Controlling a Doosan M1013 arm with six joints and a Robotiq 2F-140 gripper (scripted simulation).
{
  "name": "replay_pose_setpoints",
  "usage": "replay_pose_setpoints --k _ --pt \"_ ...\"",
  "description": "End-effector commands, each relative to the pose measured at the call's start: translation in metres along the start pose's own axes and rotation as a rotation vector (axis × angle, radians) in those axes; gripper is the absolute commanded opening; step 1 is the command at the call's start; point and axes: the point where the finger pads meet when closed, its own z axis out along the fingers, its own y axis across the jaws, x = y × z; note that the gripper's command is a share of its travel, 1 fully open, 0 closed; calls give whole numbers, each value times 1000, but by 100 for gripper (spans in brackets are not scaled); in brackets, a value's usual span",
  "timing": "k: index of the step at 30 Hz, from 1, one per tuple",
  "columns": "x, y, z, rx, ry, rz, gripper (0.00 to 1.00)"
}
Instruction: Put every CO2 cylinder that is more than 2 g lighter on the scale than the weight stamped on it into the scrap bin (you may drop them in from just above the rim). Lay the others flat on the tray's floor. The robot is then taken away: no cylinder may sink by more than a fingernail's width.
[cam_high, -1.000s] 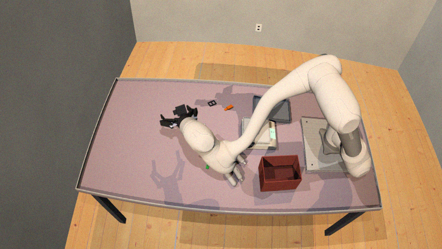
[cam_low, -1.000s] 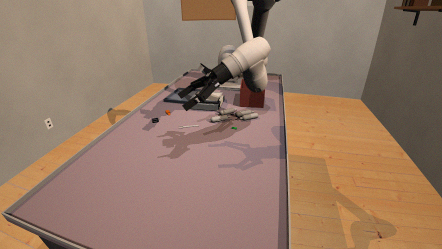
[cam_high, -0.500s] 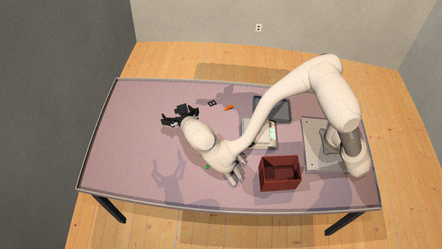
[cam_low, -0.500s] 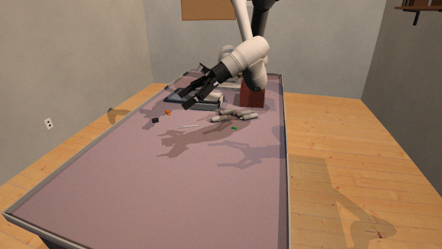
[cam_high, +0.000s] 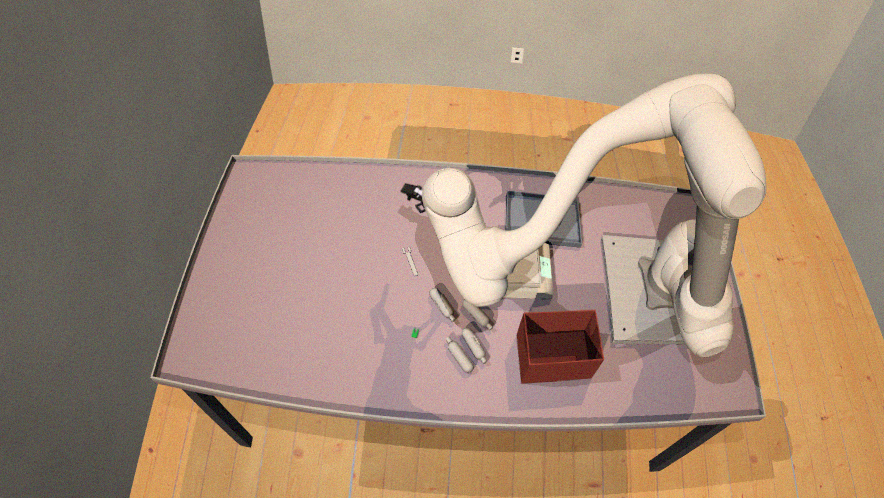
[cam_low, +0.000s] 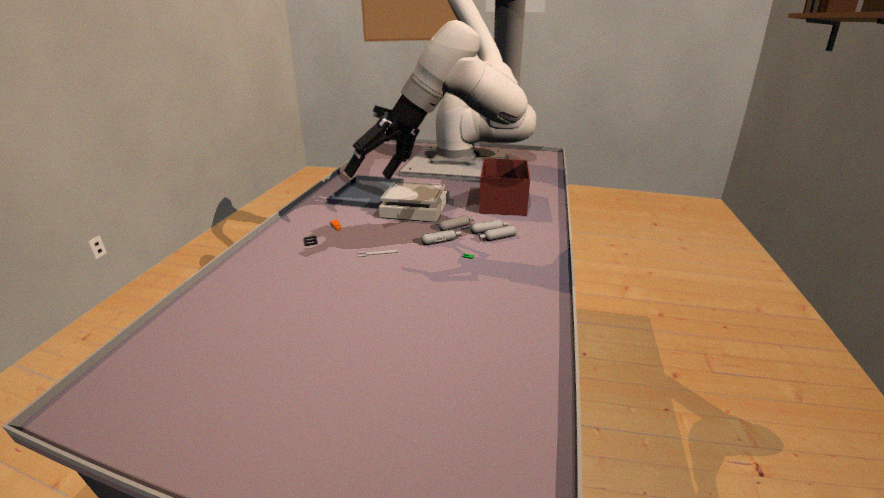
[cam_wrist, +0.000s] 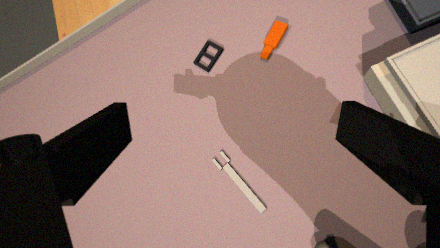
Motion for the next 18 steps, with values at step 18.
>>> replay_pose_setpoints --k 18 --pt "68 213 -54 -595 -261 1077 100"
